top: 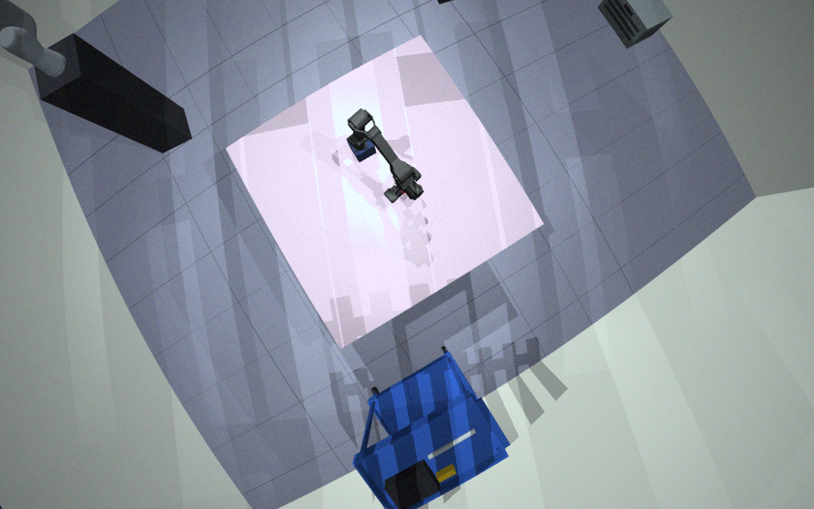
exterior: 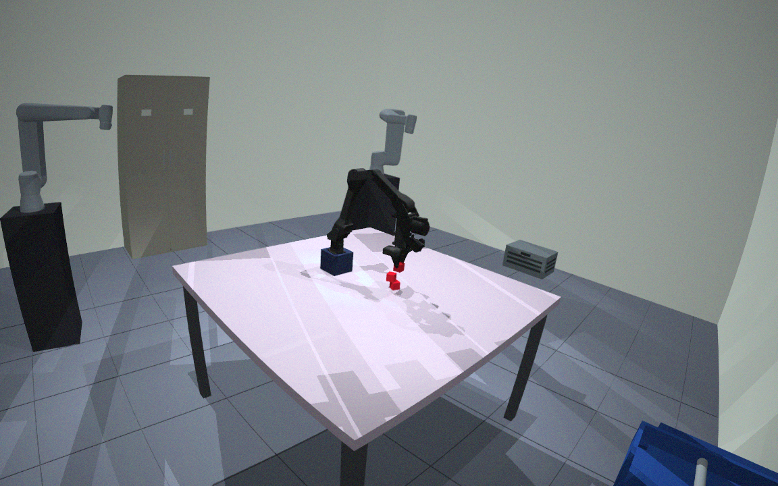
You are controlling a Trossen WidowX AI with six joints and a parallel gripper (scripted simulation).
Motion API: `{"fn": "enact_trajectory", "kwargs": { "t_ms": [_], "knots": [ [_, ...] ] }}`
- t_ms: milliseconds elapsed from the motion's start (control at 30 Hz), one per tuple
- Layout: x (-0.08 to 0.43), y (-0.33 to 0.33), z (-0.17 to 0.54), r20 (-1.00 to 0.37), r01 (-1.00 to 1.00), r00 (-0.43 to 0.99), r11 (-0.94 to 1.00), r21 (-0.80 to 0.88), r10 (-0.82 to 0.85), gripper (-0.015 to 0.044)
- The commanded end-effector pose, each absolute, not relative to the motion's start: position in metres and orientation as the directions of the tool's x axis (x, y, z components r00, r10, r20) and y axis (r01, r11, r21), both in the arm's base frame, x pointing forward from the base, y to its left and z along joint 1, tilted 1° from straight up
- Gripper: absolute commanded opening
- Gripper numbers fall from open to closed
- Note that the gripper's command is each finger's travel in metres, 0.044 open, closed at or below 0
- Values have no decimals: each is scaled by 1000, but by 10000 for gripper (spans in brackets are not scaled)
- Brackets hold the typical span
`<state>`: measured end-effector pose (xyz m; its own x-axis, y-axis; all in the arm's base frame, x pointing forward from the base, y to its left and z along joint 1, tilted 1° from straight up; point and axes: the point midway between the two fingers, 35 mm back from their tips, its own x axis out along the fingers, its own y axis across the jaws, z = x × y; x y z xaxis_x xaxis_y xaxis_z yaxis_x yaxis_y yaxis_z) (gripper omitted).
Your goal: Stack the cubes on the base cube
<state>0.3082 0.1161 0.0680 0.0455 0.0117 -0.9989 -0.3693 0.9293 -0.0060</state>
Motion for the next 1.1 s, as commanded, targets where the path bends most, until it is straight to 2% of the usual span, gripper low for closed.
{"fn": "enact_trajectory", "kwargs": {
  "t_ms": [0,233,1067],
  "knots": [
    [301,128,67,-999,-442,47,897,-12,10,105],
    [290,145,65,-999,-530,47,848,-15,12,105],
    [290,145,35,-999,-533,47,846,-15,11,105]
  ]
}}
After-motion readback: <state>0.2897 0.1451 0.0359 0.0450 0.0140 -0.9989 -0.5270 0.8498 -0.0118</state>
